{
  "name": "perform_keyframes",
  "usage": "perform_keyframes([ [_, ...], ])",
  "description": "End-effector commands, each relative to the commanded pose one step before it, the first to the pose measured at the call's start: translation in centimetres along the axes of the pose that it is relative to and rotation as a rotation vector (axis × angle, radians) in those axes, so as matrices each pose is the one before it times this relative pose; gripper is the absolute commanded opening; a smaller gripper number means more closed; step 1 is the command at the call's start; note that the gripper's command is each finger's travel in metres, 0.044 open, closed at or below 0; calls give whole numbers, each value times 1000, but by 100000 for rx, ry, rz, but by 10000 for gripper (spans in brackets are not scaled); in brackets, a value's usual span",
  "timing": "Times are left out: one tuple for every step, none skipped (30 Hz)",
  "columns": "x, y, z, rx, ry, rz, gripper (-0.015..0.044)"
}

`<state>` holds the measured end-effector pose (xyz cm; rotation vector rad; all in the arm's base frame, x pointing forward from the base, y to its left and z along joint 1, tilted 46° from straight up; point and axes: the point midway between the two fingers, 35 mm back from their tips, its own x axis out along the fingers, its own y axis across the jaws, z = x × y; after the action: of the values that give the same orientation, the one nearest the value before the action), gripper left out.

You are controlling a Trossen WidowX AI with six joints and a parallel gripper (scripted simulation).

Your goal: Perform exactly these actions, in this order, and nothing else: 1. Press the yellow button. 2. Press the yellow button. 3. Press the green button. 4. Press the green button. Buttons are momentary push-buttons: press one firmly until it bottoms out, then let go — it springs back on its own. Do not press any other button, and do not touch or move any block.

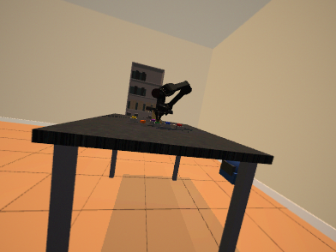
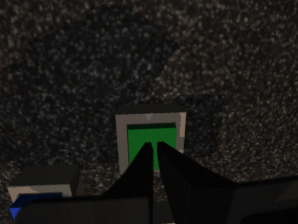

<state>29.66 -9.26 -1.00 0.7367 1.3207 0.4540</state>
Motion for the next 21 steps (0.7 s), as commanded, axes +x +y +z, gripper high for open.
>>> perform_keyframes([
  [294, 78, -157, 680, 246, 610, 20],
  [0, 0, 0, 0, 0, 0, 20],
  [0, 0, 0, 0, 0, 0, 20],
  [0, 0, 0, 0, 0, 0, 20],
  [0, 0, 0, 0, 0, 0, 20],
  [0, 0, 0, 0, 0, 0, 20],
  [0, 0, 0, 0, 0, 0, 20],
  [0, 0, 0, 0, 0, 0, 20],
  [0, 0, 0, 0, 0, 0, 20],
  [0, 0, 0, 0, 0, 0, 20],
  [0, 0, 0, 0, 0, 0, 20],
  [0, 0, 0, 0, 0, 0, 20],
  [0, 0, 0, 0, 0, 0, 20],
  [0, 0, 0, 0, 0, 0, 20],
  [-365, -52, 67, -476, -77, -394, 20],
  [-797, -17, 13, 138, 28, 24, 20],
  [-1208, 1, -20, 198, 45, 91, 20],
  [-812, 19, -39, 125, 31, 98, 20],
  [-272, 10, -18, 41, 10, 39, 20],
  [0, 0, 0, 0, 0, 0, 20],
  [0, 0, 0, 0, 0, 0, 20],
])
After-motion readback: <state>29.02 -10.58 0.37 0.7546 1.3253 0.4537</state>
